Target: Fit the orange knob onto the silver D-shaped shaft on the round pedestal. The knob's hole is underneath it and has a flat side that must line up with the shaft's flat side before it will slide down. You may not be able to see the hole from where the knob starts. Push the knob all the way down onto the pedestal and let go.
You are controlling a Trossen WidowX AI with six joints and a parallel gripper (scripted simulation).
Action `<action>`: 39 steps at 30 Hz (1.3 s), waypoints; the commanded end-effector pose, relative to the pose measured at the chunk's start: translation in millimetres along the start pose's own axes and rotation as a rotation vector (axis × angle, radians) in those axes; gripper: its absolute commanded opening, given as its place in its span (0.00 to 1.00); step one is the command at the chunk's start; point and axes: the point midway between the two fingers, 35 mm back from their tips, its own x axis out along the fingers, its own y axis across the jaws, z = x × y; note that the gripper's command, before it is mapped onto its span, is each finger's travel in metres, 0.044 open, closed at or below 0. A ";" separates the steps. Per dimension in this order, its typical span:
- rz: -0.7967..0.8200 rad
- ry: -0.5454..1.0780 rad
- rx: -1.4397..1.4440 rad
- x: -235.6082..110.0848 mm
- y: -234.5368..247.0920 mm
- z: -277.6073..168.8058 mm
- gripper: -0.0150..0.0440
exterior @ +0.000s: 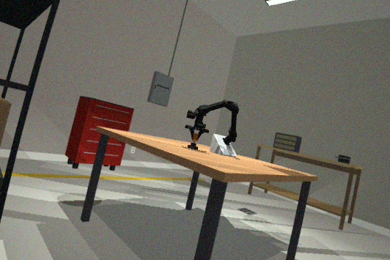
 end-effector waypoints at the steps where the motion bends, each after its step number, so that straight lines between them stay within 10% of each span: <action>1: -0.006 -0.001 -0.041 -3.0 -3.5 0.4 0.25; 39: -0.006 -0.001 -0.041 -0.2 -2.4 -1.4 0.25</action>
